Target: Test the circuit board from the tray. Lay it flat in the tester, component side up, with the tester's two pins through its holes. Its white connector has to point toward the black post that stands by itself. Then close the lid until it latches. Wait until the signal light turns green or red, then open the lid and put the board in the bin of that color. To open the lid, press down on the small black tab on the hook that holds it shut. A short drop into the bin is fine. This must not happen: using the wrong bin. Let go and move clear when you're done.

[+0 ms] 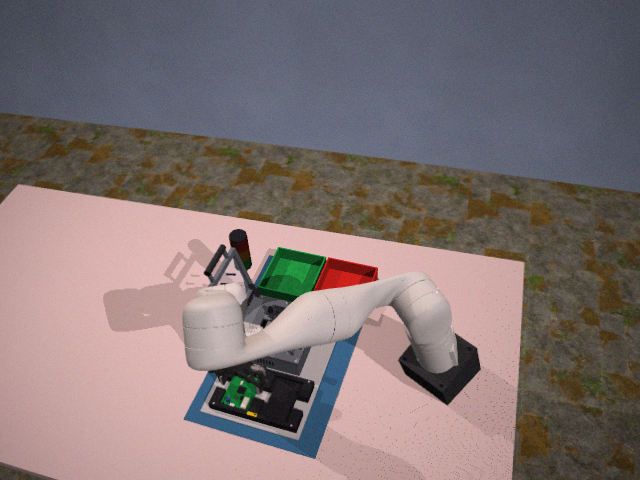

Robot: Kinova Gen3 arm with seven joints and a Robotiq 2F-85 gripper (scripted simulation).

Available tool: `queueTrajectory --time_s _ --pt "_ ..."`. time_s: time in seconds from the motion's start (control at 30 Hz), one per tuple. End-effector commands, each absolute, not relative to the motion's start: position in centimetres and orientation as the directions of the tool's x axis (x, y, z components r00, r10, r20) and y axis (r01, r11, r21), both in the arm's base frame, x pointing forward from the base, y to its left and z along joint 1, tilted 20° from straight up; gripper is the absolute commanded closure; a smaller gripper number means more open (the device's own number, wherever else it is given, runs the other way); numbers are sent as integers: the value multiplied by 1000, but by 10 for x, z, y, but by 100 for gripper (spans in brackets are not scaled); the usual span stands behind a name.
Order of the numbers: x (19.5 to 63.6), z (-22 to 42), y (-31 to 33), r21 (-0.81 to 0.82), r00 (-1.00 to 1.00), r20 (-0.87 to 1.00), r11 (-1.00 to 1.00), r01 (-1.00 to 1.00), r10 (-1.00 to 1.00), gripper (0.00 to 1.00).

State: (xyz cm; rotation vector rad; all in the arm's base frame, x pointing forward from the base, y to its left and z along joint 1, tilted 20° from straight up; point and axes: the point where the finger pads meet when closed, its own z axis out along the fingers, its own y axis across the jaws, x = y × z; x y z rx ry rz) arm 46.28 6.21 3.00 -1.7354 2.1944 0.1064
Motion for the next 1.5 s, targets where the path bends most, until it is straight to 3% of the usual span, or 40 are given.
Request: queueTrajectory --time_s 0.0,1.47 --pt "465 26 61 -154 -194 -305 249 -956 -932 0" --pt "468 18 64 -155 -193 -305 249 -956 -932 0"
